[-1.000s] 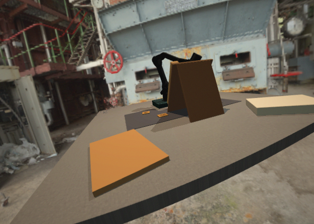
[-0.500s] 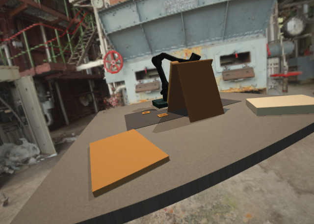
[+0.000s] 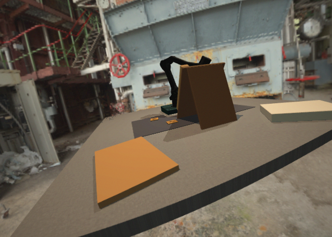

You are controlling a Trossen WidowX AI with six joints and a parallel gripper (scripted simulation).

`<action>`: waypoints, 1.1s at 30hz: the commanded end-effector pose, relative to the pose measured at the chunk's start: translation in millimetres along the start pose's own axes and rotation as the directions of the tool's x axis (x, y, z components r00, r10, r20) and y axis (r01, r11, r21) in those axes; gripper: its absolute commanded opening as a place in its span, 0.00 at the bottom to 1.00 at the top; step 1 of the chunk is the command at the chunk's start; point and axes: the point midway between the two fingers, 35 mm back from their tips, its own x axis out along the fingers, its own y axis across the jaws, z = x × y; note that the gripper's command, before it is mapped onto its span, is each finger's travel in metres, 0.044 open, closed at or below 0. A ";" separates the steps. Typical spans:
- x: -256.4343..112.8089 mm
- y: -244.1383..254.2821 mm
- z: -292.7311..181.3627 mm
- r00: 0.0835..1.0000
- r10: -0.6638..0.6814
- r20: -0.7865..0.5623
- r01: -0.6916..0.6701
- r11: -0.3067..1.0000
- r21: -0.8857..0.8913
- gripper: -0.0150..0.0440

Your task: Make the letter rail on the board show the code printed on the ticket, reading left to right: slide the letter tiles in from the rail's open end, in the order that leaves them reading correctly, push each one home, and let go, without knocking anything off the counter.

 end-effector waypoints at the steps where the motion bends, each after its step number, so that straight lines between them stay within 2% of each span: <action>1: -0.1 -2.5 -0.1 1.000 0.002 0.000 -0.002 1.000 -0.003 0.25; 33: 0.0 -17.6 0.2 1.000 0.002 0.000 -0.002 1.000 -0.004 0.25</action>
